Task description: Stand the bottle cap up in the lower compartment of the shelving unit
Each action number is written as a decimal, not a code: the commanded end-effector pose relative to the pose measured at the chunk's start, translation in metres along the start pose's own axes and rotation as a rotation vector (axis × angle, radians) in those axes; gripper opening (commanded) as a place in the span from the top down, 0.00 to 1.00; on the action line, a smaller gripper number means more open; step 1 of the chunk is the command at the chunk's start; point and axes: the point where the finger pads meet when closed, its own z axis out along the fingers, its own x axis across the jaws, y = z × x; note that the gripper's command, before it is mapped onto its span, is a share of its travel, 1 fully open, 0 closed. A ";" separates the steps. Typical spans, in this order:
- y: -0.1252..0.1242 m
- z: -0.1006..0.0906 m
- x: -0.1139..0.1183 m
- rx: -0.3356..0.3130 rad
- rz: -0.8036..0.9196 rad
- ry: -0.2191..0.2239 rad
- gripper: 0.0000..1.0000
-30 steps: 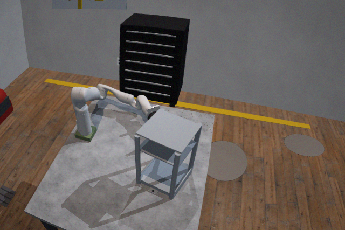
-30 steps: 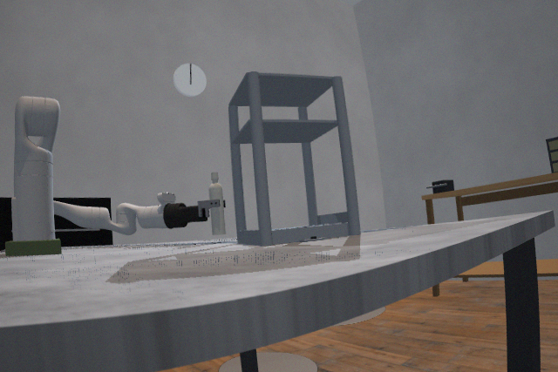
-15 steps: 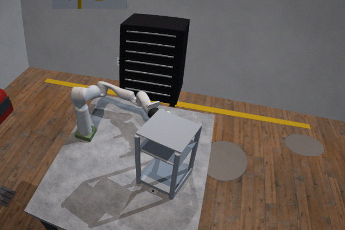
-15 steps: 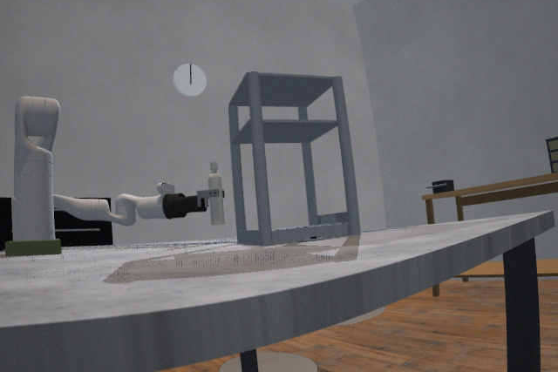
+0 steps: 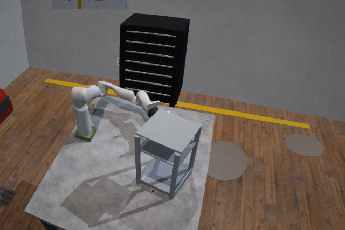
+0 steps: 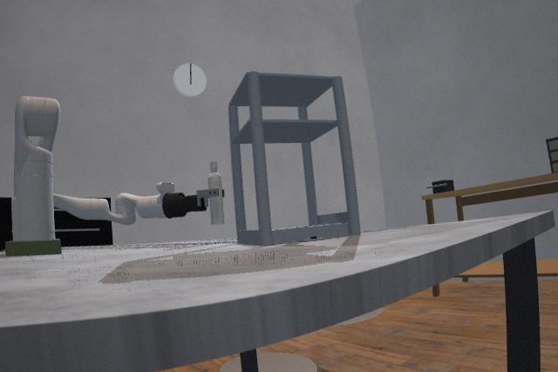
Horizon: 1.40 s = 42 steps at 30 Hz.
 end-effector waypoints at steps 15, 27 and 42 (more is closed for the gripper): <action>-0.001 -0.020 0.011 0.000 0.001 0.000 1.00; -0.001 -0.045 0.026 0.000 0.001 0.000 1.00; -0.001 -0.060 0.034 0.000 0.001 0.000 1.00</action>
